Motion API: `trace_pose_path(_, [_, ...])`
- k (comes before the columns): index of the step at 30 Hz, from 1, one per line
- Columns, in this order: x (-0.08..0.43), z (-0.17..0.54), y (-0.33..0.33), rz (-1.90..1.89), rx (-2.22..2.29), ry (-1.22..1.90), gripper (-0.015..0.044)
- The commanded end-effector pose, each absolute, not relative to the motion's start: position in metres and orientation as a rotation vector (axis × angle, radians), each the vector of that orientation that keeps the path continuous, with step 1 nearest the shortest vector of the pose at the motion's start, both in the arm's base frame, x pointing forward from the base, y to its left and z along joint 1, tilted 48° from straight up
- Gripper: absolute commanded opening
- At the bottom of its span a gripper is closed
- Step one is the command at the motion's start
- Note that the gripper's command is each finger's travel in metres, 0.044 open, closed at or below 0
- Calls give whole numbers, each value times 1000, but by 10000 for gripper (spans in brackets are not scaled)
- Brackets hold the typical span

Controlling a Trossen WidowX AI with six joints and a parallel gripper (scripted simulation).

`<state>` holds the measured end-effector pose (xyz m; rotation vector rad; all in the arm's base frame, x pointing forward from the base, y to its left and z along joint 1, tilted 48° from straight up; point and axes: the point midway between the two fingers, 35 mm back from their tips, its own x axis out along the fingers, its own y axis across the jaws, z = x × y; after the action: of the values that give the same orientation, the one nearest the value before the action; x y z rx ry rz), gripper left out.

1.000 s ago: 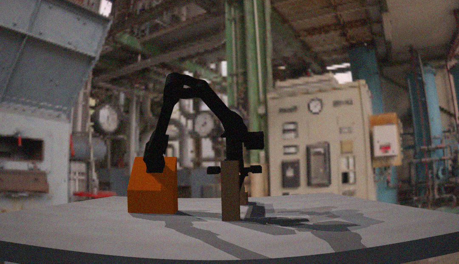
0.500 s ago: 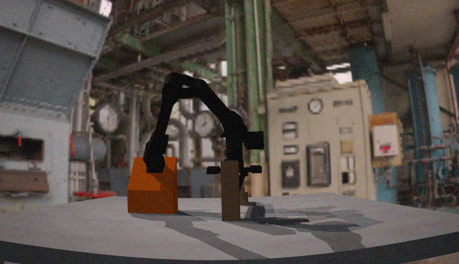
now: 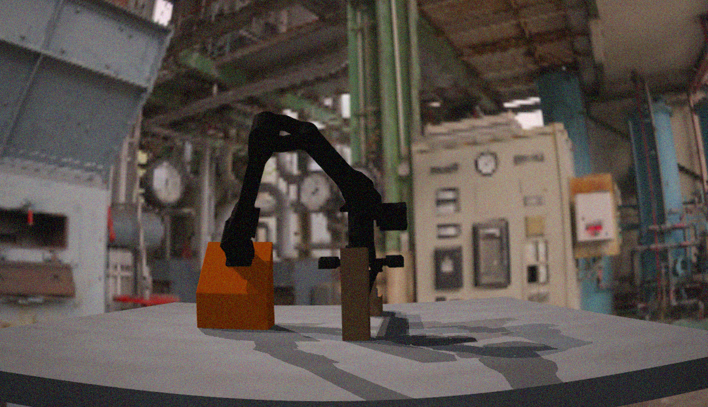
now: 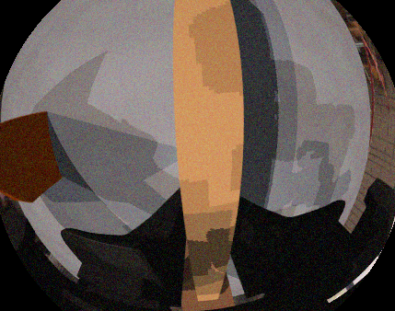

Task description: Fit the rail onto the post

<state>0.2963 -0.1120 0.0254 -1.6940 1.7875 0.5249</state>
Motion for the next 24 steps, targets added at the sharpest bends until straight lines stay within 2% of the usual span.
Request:
trace_pose_path(1, [296, 28, -113, 525, -1701, 1786, 0])
trace_pose_path(24, [296, 33, -113, 525, -1701, 1786, 0])
